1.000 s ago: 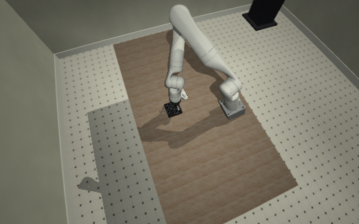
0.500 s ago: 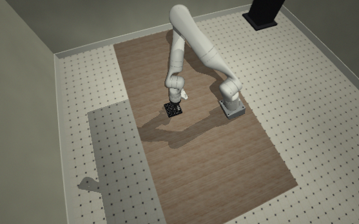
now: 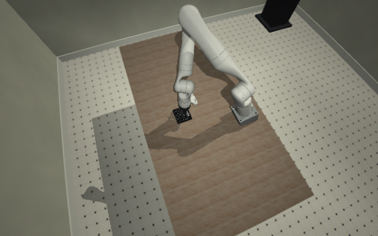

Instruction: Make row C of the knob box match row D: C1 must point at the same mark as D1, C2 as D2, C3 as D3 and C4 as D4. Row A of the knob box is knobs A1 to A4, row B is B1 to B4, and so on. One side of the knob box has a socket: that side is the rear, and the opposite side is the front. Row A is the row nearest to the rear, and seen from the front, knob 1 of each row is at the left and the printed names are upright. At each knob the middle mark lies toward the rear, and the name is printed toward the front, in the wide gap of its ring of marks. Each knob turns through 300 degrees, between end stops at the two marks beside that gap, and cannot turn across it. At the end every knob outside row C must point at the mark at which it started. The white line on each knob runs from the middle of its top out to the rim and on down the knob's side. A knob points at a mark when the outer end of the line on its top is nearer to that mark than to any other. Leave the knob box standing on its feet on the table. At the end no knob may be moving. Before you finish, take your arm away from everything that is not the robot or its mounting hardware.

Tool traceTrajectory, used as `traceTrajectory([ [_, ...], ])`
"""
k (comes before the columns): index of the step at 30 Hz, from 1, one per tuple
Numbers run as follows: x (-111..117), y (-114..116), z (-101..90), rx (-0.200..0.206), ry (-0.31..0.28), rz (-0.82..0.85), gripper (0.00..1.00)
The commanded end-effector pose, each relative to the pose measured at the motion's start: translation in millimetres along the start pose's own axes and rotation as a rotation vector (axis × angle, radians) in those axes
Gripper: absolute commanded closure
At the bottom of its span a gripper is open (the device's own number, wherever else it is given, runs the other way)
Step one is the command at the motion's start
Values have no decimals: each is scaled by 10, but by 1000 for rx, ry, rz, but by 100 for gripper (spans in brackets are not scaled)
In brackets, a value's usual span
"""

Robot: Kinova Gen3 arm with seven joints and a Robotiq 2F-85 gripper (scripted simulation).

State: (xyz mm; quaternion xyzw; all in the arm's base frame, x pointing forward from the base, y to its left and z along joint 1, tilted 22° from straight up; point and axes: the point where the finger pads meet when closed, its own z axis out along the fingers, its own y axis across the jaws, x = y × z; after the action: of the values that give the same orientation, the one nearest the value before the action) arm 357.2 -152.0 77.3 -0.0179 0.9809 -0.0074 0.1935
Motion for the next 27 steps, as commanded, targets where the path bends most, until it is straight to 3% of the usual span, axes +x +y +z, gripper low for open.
traceTrajectory([
  [1, 10, -4, 4, 0, 4, 1, 92],
  [2, 10, -4, 4, 0, 4, 1, 81],
  [27, 16, 0, -38, -1, 6, 1, 81],
])
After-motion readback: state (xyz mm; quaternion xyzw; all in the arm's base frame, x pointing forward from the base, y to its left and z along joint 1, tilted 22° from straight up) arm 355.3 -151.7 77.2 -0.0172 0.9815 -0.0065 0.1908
